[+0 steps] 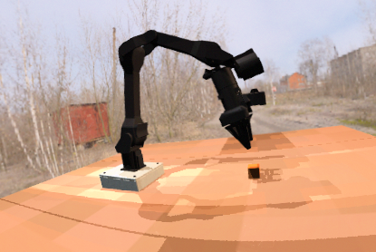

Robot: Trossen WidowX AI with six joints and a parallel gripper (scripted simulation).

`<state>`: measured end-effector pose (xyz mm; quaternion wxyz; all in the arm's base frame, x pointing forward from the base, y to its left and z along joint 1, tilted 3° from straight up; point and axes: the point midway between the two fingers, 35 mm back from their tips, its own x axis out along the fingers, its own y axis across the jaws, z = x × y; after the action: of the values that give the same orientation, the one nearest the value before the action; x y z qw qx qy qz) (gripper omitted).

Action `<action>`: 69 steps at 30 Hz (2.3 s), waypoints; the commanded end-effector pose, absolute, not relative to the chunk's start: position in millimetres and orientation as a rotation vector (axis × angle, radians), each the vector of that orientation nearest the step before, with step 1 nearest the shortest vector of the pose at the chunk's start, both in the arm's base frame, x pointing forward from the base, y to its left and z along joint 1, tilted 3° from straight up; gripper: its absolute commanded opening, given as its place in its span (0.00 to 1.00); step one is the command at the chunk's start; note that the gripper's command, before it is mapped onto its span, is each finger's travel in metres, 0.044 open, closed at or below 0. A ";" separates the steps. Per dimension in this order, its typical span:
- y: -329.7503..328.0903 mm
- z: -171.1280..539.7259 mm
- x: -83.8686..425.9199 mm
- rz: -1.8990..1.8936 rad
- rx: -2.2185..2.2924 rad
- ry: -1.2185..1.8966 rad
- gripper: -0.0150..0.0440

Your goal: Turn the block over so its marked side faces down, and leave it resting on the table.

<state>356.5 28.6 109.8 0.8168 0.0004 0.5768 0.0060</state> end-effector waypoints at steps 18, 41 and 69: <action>28.9 85.3 370.4 0.019 0.003 1.481 1.00; 29.4 49.8 373.8 0.020 0.003 1.481 1.00; 29.6 37.6 374.4 0.020 0.003 1.481 0.39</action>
<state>374.8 29.2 38.7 0.7387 0.0016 0.6740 0.0069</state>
